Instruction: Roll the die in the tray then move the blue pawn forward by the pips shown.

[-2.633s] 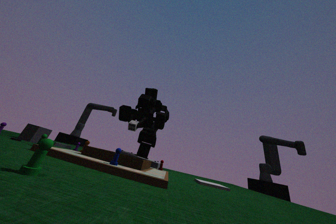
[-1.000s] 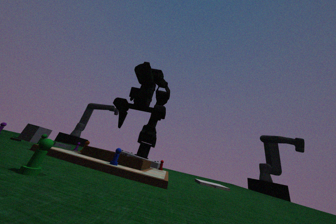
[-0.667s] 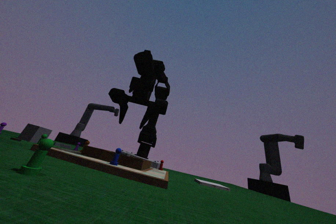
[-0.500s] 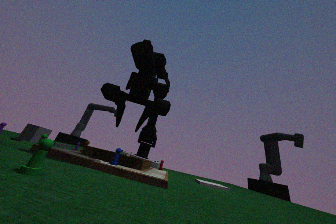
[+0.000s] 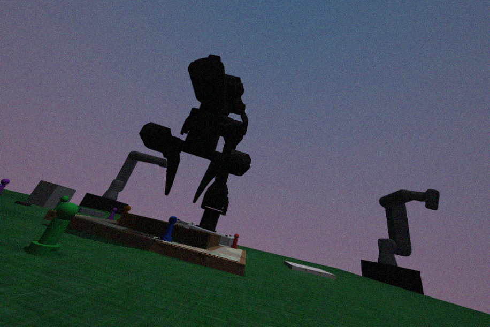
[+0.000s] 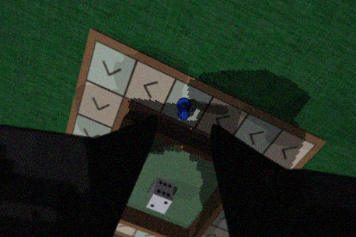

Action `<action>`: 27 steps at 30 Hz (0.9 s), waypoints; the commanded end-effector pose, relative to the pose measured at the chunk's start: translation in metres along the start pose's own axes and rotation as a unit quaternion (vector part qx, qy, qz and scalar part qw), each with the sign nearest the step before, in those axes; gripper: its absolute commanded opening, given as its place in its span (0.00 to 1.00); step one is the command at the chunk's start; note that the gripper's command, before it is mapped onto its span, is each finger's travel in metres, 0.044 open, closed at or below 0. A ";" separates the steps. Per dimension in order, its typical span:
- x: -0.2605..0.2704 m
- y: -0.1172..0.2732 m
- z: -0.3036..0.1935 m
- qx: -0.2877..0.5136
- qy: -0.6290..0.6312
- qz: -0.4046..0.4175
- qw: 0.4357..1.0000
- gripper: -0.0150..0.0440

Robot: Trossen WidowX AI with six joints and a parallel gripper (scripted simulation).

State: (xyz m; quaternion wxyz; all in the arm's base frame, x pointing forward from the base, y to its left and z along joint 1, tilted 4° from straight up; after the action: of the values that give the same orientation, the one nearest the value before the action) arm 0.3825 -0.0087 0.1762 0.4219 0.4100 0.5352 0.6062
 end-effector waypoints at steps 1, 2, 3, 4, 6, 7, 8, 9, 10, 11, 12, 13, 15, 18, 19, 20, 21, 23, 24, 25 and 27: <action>0.000 -0.010 -0.001 0.009 0.002 0.000 1.000 0.59; 0.000 -0.010 -0.001 0.009 0.002 0.000 1.000 0.59; 0.000 -0.010 -0.001 0.009 0.002 0.000 1.000 0.59; 0.000 -0.011 -0.001 0.009 0.002 0.000 1.000 0.59; 0.000 -0.014 -0.001 0.009 0.002 0.000 1.000 0.59; 0.000 -0.016 -0.001 0.009 0.002 0.000 1.000 0.59; 0.000 -0.018 -0.001 0.009 0.002 0.000 1.000 0.59; 0.000 -0.019 -0.001 0.009 0.002 0.000 1.000 0.59; 0.000 -0.021 -0.001 0.009 0.002 0.000 1.000 0.59; 0.000 -0.023 -0.001 0.009 0.002 0.000 1.000 0.59; 0.000 -0.024 -0.001 0.009 0.002 0.000 1.000 0.59; 0.000 -0.026 -0.001 0.009 0.002 0.000 1.000 0.59; 0.000 -0.029 -0.001 0.009 0.002 0.000 1.000 0.59; 0.000 -0.034 -0.002 0.009 0.002 0.000 1.000 0.59; 0.000 -0.036 -0.002 0.009 0.002 0.000 1.000 0.59; 0.000 -0.037 -0.002 0.009 0.002 0.000 1.000 0.59; 0.000 -0.039 -0.002 0.009 0.002 0.000 1.000 0.59; 0.000 -0.042 -0.002 0.009 0.002 0.000 1.000 0.59; 0.001 -0.044 -0.002 0.009 0.002 0.000 1.000 0.59; 0.001 -0.046 -0.002 0.009 0.002 0.000 1.000 0.59; 0.001 -0.049 -0.002 0.009 0.002 0.000 1.000 0.59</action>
State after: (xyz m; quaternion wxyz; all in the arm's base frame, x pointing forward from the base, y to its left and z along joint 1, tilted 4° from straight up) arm 0.3850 -0.0059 0.1383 0.4193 0.4082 0.5370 0.6076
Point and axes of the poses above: the point midway between the two fingers, 35 mm back from their tips, its own y axis back along the fingers, its own x axis across the jaws, z = x × y, the point moved 9 cm from there along y, back along the fingers, and after that the axes turned 4 degrees about y, right-handed, at the moved point
